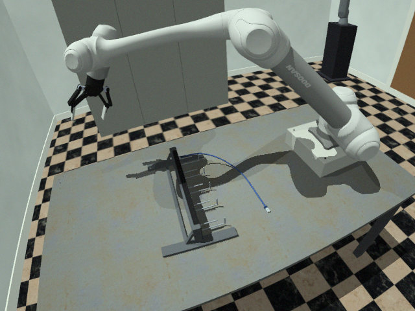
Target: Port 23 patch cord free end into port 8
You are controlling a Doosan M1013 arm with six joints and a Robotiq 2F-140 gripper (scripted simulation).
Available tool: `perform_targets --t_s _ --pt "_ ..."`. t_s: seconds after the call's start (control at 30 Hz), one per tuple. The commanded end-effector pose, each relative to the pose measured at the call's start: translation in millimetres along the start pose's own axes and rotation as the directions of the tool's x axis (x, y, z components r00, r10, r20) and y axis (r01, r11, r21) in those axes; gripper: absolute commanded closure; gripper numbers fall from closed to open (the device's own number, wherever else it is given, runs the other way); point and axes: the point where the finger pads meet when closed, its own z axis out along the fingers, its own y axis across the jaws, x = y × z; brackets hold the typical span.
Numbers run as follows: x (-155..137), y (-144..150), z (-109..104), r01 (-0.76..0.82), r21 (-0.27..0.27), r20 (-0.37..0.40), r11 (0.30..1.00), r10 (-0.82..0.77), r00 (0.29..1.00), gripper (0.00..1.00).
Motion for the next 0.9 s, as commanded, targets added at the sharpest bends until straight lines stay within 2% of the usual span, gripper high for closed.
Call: perform_targets --t_s 0.0,0.6,0.67,0.73,0.87 --pt "0 0 0 0.0 0.0 0.0 1.0 0.0 1.0 0.0" --pt "-2 0 0 -0.001 -0.001 0.001 1.0 0.001 1.0 0.0" --pt "-17 0 1 -0.009 -0.006 0.009 1.0 0.009 1.0 0.0" --pt "-51 0 3 -0.026 -0.021 0.026 0.999 0.027 0.999 0.0" --pt "-94 3 4 -0.047 -0.041 0.046 0.998 0.049 0.998 0.0"
